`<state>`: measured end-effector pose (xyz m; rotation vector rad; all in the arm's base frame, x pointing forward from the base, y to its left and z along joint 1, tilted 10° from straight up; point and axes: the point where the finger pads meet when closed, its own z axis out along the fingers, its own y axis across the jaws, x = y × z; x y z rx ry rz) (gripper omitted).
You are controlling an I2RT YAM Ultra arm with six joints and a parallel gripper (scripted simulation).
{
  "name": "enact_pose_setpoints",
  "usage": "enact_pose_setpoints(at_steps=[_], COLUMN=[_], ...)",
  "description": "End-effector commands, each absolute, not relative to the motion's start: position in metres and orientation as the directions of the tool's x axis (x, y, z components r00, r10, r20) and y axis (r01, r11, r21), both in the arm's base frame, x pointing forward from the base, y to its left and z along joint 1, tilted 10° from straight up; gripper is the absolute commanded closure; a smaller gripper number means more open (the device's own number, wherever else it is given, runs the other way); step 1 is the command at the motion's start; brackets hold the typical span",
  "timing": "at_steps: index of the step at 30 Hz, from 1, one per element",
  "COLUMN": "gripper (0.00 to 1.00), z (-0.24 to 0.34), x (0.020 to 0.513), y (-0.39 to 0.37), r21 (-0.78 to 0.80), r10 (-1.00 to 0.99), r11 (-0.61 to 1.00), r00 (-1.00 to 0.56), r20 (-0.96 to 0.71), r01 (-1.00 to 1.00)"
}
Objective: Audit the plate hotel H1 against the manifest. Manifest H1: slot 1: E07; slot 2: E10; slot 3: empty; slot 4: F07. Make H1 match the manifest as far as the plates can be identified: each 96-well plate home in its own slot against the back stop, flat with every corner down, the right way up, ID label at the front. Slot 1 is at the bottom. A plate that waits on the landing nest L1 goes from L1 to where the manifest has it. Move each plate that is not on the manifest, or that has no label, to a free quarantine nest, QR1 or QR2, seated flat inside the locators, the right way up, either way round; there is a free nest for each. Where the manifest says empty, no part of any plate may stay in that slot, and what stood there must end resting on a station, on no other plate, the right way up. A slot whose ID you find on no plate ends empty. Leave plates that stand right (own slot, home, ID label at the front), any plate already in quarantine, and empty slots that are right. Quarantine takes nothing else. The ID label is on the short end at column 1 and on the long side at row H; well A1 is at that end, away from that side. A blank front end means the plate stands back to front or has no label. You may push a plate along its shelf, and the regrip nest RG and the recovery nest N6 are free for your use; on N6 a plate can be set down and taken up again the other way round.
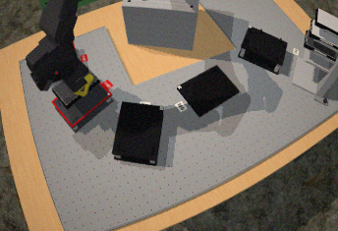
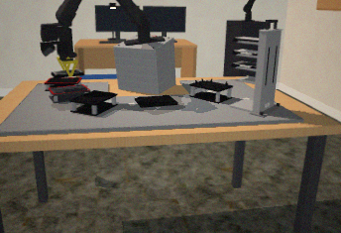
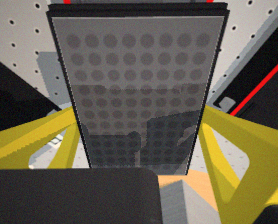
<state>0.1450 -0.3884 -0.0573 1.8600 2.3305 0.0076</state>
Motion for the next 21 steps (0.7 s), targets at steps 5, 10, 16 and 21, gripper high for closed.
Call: enact_pose_setpoints(at_steps=[5, 10, 16, 21], gripper=[0.14, 0.14, 0.14, 0.14], z=[-0.038, -0.044, -0.059, -0.060], x=[0.148, 0.149, 0.148, 0.147], y=[-0.401, -0.398, -0.390, -0.390], r21=[0.107, 0.106, 0.103, 0.103], r10=[0.963, 0.963, 0.967, 0.968], r11=[0.224, 0.226, 0.226, 0.222], r00=[-0.203, -0.206, -0.210, -0.206], r20=[-0.179, -0.174, -0.144, -0.145], r01=[0.969, 0.968, 0.969, 0.970])
